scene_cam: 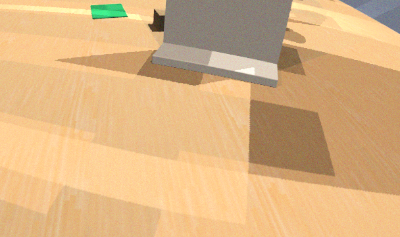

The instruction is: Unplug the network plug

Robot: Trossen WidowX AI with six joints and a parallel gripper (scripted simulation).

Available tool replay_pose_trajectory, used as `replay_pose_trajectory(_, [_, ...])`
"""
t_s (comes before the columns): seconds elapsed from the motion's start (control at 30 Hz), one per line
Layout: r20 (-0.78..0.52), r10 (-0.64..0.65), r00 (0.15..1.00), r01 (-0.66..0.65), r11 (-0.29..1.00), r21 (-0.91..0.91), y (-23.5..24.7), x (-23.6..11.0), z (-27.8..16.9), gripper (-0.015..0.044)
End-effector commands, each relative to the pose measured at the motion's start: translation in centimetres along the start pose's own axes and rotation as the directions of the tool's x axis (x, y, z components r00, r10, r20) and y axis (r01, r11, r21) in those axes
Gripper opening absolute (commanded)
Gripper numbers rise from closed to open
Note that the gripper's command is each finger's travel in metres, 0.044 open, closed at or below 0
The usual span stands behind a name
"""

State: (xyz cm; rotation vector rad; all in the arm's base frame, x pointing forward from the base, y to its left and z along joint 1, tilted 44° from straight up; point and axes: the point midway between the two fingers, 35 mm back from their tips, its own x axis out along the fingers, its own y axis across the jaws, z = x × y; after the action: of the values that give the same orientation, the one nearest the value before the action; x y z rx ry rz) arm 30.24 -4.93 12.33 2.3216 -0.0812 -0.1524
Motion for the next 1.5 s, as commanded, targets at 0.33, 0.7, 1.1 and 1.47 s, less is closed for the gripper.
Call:
replay_pose_trajectory(0.33, [-0.002,-0.004,1.000,0.004,1.000,0.012,0.1,3.2,0.6,0.0156])
replay_pose_trajectory(0.7, [-0.003,-0.003,1.000,0.003,1.000,0.012,-0.2,5.6,1.6,0.0156])
replay_pose_trajectory(1.1, [-0.004,-0.002,1.000,0.002,1.000,0.012,-0.1,7.2,1.9,0.0156])
replay_pose_trajectory(1.47, [-0.004,-0.002,1.000,0.002,1.000,0.011,0.0,8.9,2.2,0.0156])
